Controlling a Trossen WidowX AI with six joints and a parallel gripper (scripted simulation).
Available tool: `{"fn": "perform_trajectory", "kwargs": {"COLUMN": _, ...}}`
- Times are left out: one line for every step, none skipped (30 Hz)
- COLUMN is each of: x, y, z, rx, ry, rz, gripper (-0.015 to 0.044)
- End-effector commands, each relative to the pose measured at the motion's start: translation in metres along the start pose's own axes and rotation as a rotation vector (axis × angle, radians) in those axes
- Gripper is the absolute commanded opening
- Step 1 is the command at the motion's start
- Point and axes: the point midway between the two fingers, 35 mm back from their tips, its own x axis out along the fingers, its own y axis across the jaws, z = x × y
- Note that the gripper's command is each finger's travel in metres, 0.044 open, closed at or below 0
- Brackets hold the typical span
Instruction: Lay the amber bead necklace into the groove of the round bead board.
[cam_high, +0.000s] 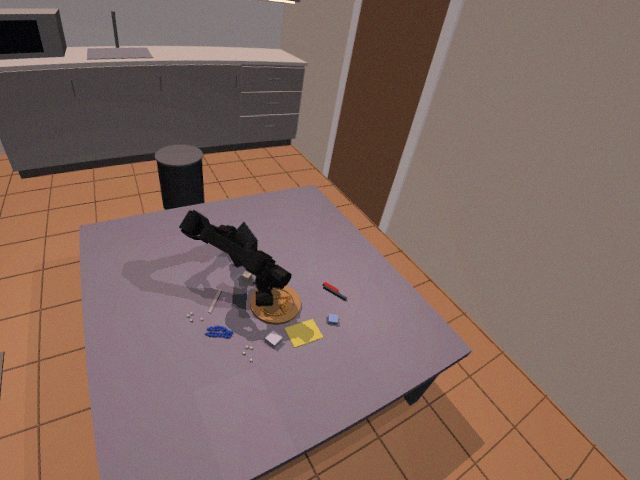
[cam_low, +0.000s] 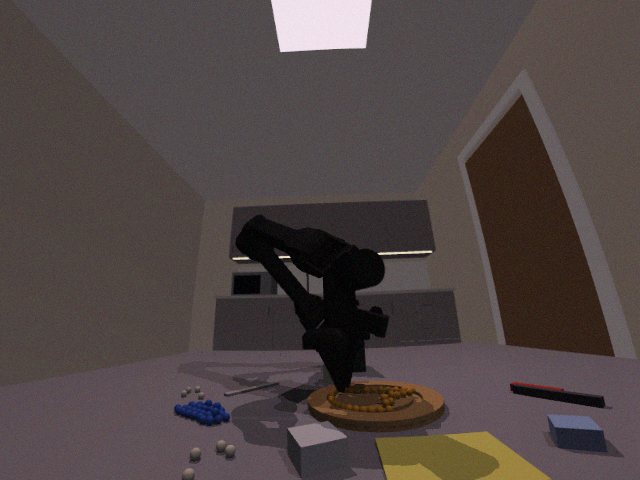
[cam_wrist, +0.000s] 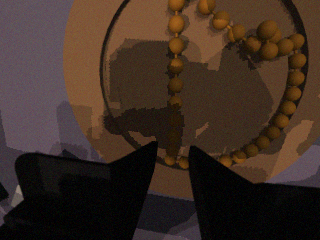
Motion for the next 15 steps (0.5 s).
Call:
{"fn": "perform_trajectory", "kwargs": {"x": -0.0002, "y": -0.0001, "z": 0.0000, "rx": 0.000, "ry": 0.000, "rz": 0.000, "gripper": 0.0067}}
{"fn": "perform_trajectory", "kwargs": {"x": -0.0002, "y": -0.0001, "z": 0.0000, "rx": 0.000, "ry": 0.000, "rz": 0.000, "gripper": 0.0041}}
{"fn": "perform_trajectory", "kwargs": {"x": -0.0002, "y": -0.0001, "z": 0.0000, "rx": 0.000, "ry": 0.000, "rz": 0.000, "gripper": 0.0015}}
{"fn": "perform_trajectory", "kwargs": {"x": -0.0002, "y": -0.0001, "z": 0.0000, "rx": 0.000, "ry": 0.000, "rz": 0.000, "gripper": 0.0000}}
{"fn": "perform_trajectory", "kwargs": {"x": -0.0002, "y": -0.0001, "z": 0.0000, "rx": 0.000, "ry": 0.000, "rz": 0.000, "gripper": 0.0000}}
{"fn": "perform_trajectory", "kwargs": {"x": -0.0002, "y": -0.0001, "z": 0.0000, "rx": 0.000, "ry": 0.000, "rz": 0.000, "gripper": 0.0000}}
{"fn": "perform_trajectory", "kwargs": {"x": -0.0002, "y": -0.0001, "z": 0.0000, "rx": 0.000, "ry": 0.000, "rz": 0.000, "gripper": 0.0000}}
{"fn": "perform_trajectory", "kwargs": {"x": -0.0002, "y": -0.0001, "z": 0.0000, "rx": 0.000, "ry": 0.000, "rz": 0.000, "gripper": 0.0000}}
{"fn": "perform_trajectory", "kwargs": {"x": -0.0002, "y": -0.0001, "z": 0.0000, "rx": 0.000, "ry": 0.000, "rz": 0.000, "gripper": 0.0000}}
{"fn": "perform_trajectory", "kwargs": {"x": -0.0002, "y": -0.0001, "z": 0.0000, "rx": 0.000, "ry": 0.000, "rz": 0.000, "gripper": 0.0000}}
{"fn": "perform_trajectory", "kwargs": {"x": -0.0002, "y": -0.0001, "z": 0.0000, "rx": 0.000, "ry": 0.000, "rz": 0.000, "gripper": 0.0000}}
{"fn": "perform_trajectory", "kwargs": {"x": -0.0002, "y": -0.0001, "z": 0.0000, "rx": 0.000, "ry": 0.000, "rz": 0.000, "gripper": 0.0000}}
{"fn": "perform_trajectory", "kwargs": {"x": -0.0002, "y": -0.0001, "z": 0.0000, "rx": 0.000, "ry": 0.000, "rz": 0.000, "gripper": 0.0000}}
{"fn": "perform_trajectory", "kwargs": {"x": -0.0002, "y": -0.0001, "z": 0.0000, "rx": 0.000, "ry": 0.000, "rz": 0.000, "gripper": 0.0000}}
{"fn": "perform_trajectory", "kwargs": {"x": -0.0002, "y": -0.0001, "z": 0.0000, "rx": 0.000, "ry": 0.000, "rz": 0.000, "gripper": 0.0000}}
